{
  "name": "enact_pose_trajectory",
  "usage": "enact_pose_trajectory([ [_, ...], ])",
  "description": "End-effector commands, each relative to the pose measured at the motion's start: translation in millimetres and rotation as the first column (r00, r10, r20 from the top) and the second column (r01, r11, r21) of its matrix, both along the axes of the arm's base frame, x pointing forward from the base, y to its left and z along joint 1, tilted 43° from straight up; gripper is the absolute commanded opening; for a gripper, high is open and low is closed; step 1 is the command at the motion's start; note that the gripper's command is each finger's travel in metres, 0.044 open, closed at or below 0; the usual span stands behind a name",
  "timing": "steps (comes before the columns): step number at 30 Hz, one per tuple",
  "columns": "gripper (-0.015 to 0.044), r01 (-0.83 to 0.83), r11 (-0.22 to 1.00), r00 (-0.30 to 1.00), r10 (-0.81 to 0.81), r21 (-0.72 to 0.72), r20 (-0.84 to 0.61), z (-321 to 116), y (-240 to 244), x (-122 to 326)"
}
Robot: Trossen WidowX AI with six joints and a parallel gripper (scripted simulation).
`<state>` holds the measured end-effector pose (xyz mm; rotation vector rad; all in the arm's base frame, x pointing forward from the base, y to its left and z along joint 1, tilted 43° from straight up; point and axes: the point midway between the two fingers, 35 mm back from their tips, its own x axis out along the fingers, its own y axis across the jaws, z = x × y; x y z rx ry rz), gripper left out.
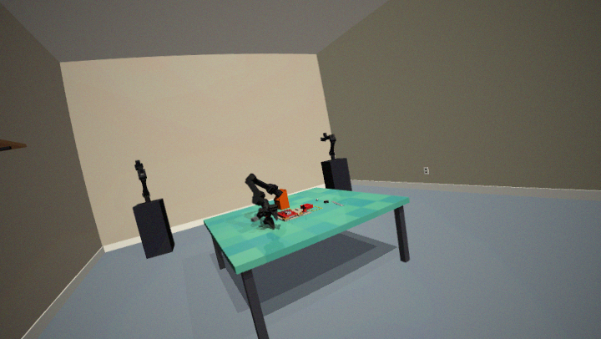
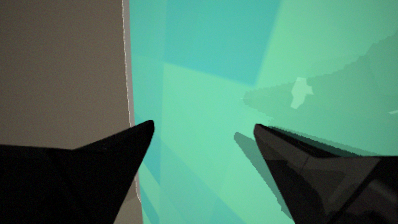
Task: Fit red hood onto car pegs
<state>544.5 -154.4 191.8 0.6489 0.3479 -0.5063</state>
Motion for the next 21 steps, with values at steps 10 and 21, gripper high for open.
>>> enact_pose_trajectory([
  [10, 0.0440, -0.185, 0.983, 0.876, 0.174, 0.019, -0.450, -140.4, 155.0, -41.1],
  [21, 0.0440, -0.425, 0.903, 0.563, 0.207, -0.066, -0.800, -232.1, 259.6, -153.0],
])
